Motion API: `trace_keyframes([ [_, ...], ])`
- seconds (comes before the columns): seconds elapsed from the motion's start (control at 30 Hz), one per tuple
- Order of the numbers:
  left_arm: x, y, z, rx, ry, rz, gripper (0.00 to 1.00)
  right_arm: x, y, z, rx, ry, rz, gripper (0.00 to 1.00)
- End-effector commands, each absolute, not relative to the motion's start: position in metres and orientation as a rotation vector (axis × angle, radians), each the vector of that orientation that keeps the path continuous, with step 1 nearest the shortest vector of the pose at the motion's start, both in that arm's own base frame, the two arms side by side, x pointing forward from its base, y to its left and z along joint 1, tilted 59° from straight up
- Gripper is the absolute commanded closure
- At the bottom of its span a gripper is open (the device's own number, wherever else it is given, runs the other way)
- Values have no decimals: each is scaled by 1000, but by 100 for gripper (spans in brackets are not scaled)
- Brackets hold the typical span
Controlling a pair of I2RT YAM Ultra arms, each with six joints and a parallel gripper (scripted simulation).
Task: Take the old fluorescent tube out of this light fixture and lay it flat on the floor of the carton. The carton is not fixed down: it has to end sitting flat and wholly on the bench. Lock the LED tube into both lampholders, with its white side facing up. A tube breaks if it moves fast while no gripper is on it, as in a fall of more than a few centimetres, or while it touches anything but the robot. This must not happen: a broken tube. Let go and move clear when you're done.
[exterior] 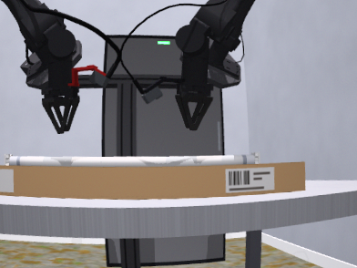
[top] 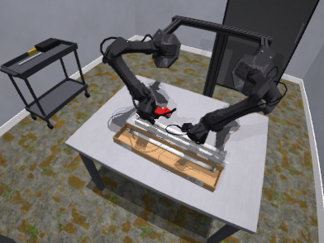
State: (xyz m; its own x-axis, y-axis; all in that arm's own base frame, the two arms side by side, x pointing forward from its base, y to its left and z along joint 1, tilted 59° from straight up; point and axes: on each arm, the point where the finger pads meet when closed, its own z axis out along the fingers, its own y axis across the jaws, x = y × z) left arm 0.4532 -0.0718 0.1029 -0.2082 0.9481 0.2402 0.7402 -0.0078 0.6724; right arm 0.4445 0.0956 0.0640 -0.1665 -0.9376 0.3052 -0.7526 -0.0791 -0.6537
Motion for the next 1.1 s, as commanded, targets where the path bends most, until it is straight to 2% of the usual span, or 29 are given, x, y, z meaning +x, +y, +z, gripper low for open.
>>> trace_keyframes([
  [0.0, 434, -76, 121, 1805, 2071, 920, 51, 426, 90, 74, -1908, 2069, -977, 51],
  [0.27, 413, -70, 118, 1879, 2198, 835, 51, 403, 88, 77, -1990, 2175, -899, 51],
  [0.33, 397, -55, 142, 1852, 2268, 806, 51, 390, 74, 103, -1956, 2254, -867, 51],
  [0.37, 394, -63, 108, 1955, 2321, 750, 51, 381, 78, 68, -2069, 2310, -816, 51],
  [0.4, 401, -69, 97, 1964, 2298, 753, 51, 386, 87, 56, -2090, 2272, -817, 51],
  [0.47, 433, -76, 117, 1878, 2201, 832, 51, 420, 98, 73, -1991, 2175, -890, 51],
  [0.63, 457, -84, 96, 1929, 2208, 830, 51, 439, 98, 47, -2044, 2214, -879, 51],
  [1.07, 475, -90, 68, 1964, 2221, 826, 51, 462, 118, 19, -2041, 2187, -882, 51],
])
